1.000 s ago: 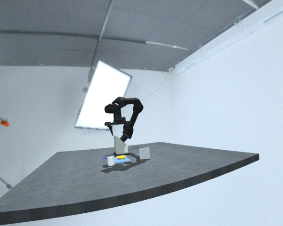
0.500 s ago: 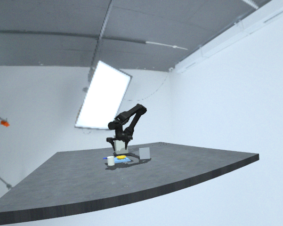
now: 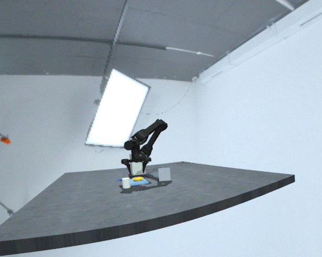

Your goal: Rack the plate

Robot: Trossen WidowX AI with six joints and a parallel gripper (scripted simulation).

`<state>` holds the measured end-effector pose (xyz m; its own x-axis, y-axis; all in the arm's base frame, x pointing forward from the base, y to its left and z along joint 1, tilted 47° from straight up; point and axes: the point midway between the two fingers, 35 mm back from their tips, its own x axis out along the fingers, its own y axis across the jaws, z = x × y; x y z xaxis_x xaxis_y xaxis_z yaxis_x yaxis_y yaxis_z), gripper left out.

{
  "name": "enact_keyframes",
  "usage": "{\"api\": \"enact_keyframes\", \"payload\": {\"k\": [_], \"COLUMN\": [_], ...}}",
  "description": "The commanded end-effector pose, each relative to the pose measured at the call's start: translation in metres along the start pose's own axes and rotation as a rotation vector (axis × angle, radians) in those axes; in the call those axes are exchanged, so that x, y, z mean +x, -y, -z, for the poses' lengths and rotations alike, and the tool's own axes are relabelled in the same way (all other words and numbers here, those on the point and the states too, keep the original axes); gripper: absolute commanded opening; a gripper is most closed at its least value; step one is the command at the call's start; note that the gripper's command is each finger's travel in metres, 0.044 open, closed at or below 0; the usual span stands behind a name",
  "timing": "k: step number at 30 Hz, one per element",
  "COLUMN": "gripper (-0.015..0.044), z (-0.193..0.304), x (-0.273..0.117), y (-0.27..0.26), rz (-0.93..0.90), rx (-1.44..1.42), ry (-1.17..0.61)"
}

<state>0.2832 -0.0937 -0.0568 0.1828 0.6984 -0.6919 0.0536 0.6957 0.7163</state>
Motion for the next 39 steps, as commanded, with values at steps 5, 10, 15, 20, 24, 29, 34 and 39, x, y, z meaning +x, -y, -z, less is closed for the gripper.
{"api": "enact_keyframes", "payload": {"k": [5, 10, 15, 20, 24, 29, 34, 39], "gripper": [0.0400, 0.0400, 0.0400, 0.0400, 0.0400, 0.0391, 0.0384, 0.0351], "z": [-0.001, -0.001, -0.001, 0.000, 0.000, 0.000, 0.000, 0.000], "x": [0.013, 0.021, 0.029, 0.037, 0.042, 0.042, 0.042, 0.042], "y": [-0.001, -0.001, -0.002, -0.003, -0.004, -0.004, -0.004, -0.004], "rz": [-0.003, -0.003, -0.004, -0.005, -0.007, -0.007, -0.007, -0.007], "rx": [0.007, 0.007, 0.007, 0.007, 0.007, 0.007, 0.007, 0.007], "ry": [0.005, 0.005, 0.005, 0.005, 0.005, 0.005, 0.005, 0.005]}}
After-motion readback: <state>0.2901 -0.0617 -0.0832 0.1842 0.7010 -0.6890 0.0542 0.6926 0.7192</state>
